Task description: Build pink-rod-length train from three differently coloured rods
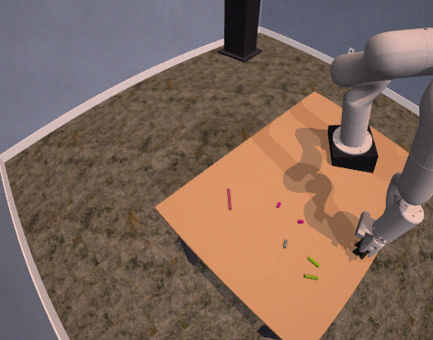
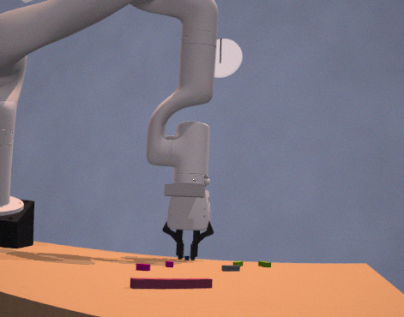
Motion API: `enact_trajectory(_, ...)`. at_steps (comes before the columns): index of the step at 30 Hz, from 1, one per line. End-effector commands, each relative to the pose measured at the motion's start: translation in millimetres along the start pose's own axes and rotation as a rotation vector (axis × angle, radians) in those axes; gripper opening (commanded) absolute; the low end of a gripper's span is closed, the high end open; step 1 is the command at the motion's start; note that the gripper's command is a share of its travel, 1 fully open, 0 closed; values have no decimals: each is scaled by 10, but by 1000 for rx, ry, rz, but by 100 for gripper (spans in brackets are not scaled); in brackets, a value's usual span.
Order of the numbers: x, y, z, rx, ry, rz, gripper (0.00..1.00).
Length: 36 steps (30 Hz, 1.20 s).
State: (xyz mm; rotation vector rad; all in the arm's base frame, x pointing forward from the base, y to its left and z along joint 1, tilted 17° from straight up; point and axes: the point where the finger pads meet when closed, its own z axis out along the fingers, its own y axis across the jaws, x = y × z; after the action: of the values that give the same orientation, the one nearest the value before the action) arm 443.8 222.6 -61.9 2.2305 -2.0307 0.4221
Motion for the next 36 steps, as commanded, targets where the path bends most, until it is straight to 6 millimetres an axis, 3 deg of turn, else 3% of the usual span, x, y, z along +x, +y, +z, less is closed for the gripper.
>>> enact_trajectory(1, -4, -7, -6, 1, -1, 0, 24)
enact_trajectory(10, -4, -7, -109, 1, -1, 0, 24)
enact_trajectory(24, -3, -6, -783, 1, -1, 0, 24)
enact_trajectory(34, -3, -6, -906, 1, -1, 0, 24)
enact_trajectory(35, -3, -6, -906, 1, -1, 0, 100)
enact_trajectory(36, -3, -6, -906, 1, -1, 0, 100)
